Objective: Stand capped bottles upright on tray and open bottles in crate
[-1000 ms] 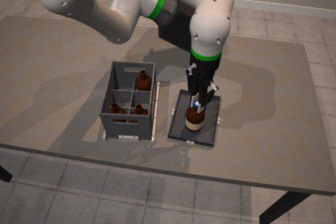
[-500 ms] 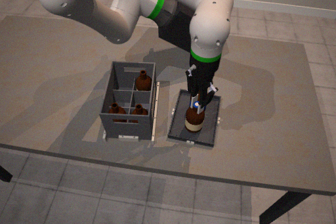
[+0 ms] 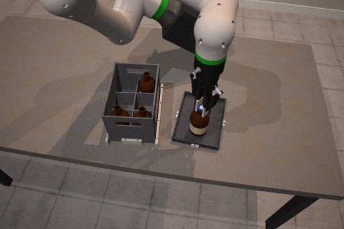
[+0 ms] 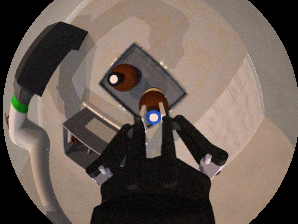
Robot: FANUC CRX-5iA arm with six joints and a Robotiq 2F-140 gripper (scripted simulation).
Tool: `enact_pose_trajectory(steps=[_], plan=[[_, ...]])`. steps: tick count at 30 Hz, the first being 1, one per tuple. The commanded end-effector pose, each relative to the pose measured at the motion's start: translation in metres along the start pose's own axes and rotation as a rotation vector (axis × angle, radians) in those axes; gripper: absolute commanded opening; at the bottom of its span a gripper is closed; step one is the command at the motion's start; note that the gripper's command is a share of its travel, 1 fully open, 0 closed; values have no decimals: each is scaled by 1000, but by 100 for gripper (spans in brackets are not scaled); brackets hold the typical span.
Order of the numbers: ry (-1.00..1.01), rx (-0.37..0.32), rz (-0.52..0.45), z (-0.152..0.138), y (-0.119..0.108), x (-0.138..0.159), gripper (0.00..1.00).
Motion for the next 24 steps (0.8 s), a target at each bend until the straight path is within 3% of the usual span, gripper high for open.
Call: enact_pose_trajectory(steps=[1, 21, 22, 24], plan=[[0, 0, 0, 0, 1, 0, 0], [0, 0, 0, 0, 7, 0, 0], [0, 0, 0, 0, 7, 0, 100], [0, 0, 0, 0, 7, 0, 100]])
Point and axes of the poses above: the point where the finger pads meet when closed, its own y axis out along the fingers, its own z axis across the jaws, x = y × z, the point moved 6 cm from there along -y, back along the fingers, and after that the axes turned 13 degrees about -y, right-handed, at the moved point
